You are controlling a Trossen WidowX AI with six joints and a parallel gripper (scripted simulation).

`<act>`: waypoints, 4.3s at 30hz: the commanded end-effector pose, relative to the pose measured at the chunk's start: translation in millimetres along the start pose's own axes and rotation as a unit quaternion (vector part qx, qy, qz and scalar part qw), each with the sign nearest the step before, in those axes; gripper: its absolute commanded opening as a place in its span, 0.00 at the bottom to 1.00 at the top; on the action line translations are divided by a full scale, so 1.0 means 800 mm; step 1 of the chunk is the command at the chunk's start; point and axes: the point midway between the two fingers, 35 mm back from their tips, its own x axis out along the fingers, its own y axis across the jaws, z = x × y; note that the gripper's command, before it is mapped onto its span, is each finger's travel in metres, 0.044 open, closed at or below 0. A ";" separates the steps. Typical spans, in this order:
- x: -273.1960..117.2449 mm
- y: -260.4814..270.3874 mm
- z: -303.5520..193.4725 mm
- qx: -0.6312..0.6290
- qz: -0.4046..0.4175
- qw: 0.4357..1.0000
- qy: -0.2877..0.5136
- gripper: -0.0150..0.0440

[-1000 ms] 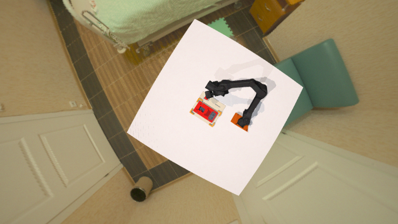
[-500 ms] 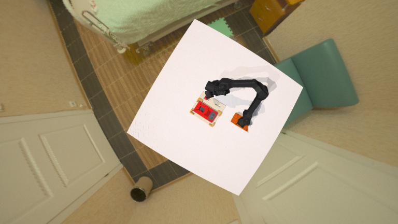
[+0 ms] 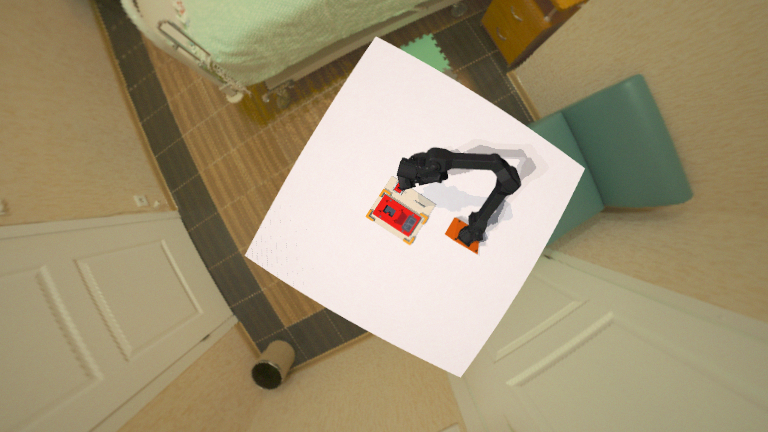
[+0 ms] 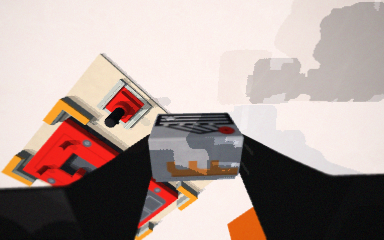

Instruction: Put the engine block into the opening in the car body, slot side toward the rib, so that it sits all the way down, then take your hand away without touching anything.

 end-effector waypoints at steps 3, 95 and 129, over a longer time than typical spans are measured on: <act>-0.004 -0.001 0.000 0.004 0.003 1.000 0.000 0.25; 0.121 0.002 -0.032 0.004 0.002 0.911 -0.412 0.25; 0.154 0.002 -0.031 0.001 0.004 0.920 -0.392 1.00</act>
